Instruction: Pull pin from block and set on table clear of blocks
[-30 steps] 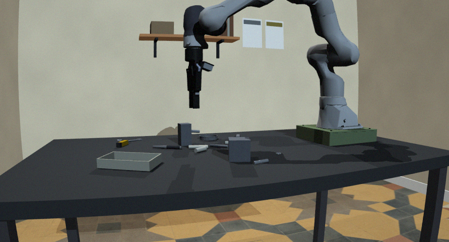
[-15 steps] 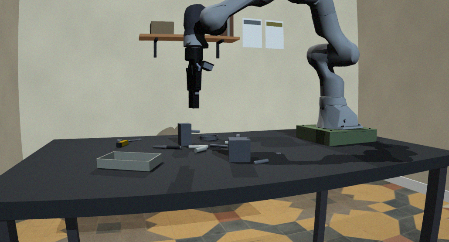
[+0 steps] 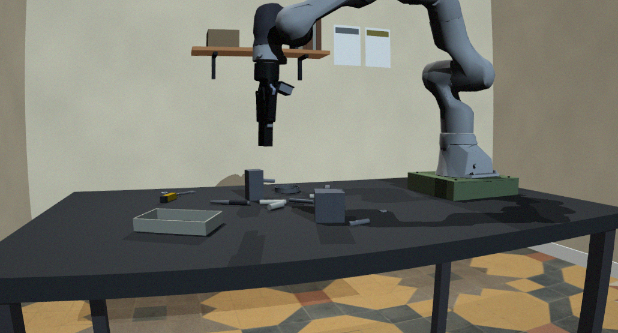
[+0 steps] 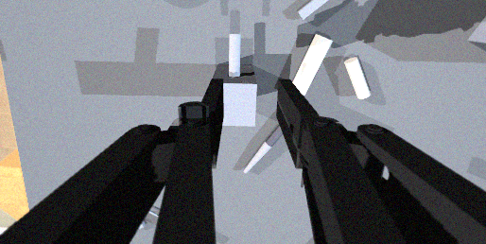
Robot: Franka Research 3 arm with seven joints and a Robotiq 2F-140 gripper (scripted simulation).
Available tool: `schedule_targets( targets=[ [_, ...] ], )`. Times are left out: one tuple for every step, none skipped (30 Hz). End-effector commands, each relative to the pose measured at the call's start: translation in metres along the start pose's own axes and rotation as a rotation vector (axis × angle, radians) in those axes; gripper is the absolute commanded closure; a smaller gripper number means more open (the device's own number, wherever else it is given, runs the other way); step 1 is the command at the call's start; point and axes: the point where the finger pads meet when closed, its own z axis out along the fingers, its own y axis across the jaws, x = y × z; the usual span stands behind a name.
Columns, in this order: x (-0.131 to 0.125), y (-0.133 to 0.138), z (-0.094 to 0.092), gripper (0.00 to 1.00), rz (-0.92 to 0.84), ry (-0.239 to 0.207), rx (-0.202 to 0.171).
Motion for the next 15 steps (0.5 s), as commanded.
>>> schedule_targets(
  targets=[
    [-0.0008, -0.0030, -0.0031, 0.68, 0.001, -0.006, 0.007],
    [-0.0012, -0.0036, -0.0044, 0.68, 0.000, -0.007, 0.009],
    [-0.0014, -0.0039, -0.0050, 0.68, -0.001, -0.008, 0.010],
    [-0.0015, -0.0039, -0.0052, 0.68, -0.001, -0.009, 0.010],
    [-0.0015, -0.0040, -0.0052, 0.68, -0.001, -0.009, 0.010],
    [-0.0015, -0.0045, -0.0056, 0.68, -0.002, -0.009, 0.011],
    [-0.0016, -0.0053, -0.0065, 0.68, -0.002, -0.010, 0.013],
    [-0.0019, -0.0063, -0.0078, 0.68, -0.003, -0.012, 0.015],
    [-0.0023, -0.0072, -0.0093, 0.68, -0.004, -0.014, 0.018],
    [-0.0027, -0.0079, -0.0106, 0.68, -0.005, -0.016, 0.020],
    [-0.0029, -0.0082, -0.0113, 0.68, -0.006, -0.017, 0.022],
    [-0.0030, -0.0082, -0.0115, 0.68, -0.006, -0.018, 0.022],
    [-0.0030, -0.0083, -0.0116, 0.68, -0.006, -0.018, 0.022],
    [-0.0032, -0.0086, -0.0120, 0.68, -0.006, -0.019, 0.023],
    [-0.0035, -0.0093, -0.0130, 0.68, -0.006, -0.021, 0.024]
  ],
)
